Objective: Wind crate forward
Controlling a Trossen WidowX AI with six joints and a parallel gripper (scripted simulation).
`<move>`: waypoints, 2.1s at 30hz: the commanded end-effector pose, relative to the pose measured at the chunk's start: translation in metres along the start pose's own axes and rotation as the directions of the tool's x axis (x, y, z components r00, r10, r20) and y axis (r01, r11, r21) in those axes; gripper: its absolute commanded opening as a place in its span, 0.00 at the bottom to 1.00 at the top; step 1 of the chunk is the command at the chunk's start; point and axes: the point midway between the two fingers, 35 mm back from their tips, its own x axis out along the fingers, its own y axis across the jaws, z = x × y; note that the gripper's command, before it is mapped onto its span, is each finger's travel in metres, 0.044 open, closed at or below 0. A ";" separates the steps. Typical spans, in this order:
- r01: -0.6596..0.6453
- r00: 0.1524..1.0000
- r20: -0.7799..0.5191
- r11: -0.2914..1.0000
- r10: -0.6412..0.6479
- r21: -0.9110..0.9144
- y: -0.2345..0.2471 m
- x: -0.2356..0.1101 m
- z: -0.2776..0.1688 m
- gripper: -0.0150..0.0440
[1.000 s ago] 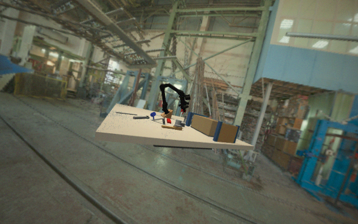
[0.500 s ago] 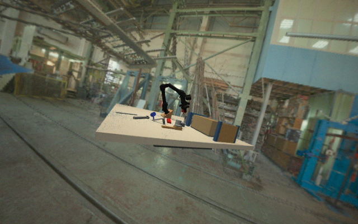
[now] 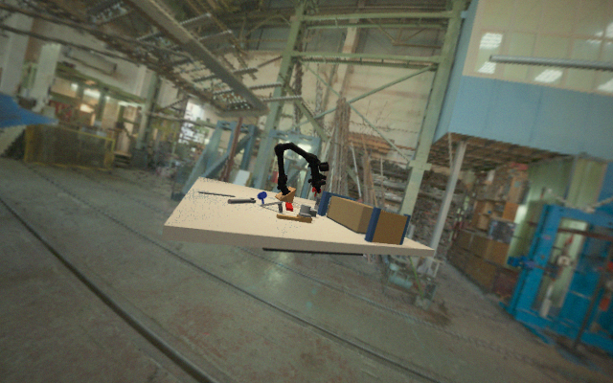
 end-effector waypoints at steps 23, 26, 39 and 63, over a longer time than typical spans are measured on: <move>0.031 1.000 0.000 0.999 -0.031 0.016 -0.042 0.009 0.015 0.25; 0.031 1.000 0.000 0.999 -0.031 0.016 -0.045 0.009 0.017 0.25; 0.032 0.999 0.000 0.999 -0.032 0.016 -0.057 0.014 0.029 0.25; 0.033 0.999 0.002 0.999 -0.033 0.017 -0.074 0.025 0.054 0.25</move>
